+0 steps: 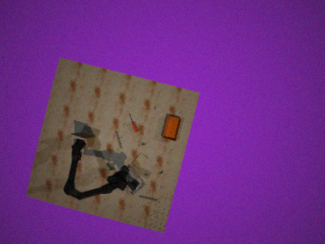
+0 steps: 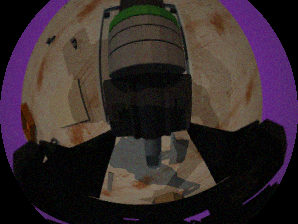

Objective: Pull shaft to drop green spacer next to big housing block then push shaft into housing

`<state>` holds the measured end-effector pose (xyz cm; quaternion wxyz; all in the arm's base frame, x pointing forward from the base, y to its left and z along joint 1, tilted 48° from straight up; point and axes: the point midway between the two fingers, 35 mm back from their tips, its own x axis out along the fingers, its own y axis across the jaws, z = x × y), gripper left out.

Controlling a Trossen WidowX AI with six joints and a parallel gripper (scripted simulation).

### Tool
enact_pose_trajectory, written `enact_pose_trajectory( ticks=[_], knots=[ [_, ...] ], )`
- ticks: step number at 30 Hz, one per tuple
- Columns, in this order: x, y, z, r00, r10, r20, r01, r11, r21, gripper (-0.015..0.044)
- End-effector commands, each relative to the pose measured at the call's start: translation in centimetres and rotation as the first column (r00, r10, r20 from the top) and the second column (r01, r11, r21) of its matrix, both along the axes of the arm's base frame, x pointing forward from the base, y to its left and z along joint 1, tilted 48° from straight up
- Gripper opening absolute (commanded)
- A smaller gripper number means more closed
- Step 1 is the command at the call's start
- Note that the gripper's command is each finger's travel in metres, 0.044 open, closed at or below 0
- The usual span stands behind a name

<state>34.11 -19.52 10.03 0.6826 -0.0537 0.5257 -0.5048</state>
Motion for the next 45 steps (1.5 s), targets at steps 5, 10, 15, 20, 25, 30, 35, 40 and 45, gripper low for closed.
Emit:
enact_pose_trajectory(
  ticks=[5, 10, 15, 20, 25, 30, 35, 40, 45],
  knots=[
    [-0.14, -0.04, -0.37, 1.0, 0.003, -0.009, -0.003, 1.0, 0.005, 0.044],
    [-0.14, -0.04, -0.37, 1.0, 0.003, -0.009, -0.003, 1.0, 0.005, 0.044],
    [-0.14, -0.04, -0.37, 1.0, 0.003, -0.009, -0.003, 1.0, 0.005, 0.044],
    [-0.14, -0.04, -0.37, 1.0, 0.003, -0.009, -0.003, 1.0, 0.005, 0.044],
    [-0.07, 0.04, -0.5, 1.0, 0.003, -0.009, -0.003, 1.0, 0.005, 0.044],
    [-0.11, -0.04, -0.3, 1.0, 0.001, -0.007, -0.001, 1.0, 0.001, 0.0387],
    [-0.11, -0.04, -0.3, 1.0, 0.001, -0.007, -0.001, 1.0, 0.001, 0.0256],
    [-0.11, -0.04, -0.3, 1.0, 0.001, -0.007, -0.001, 1.0, 0.001, 0.0125],
    [-0.11, -0.04, -0.3, 1.0, 0.001, -0.007, -0.001, 1.0, 0.001, 0.0013]
  ],
)
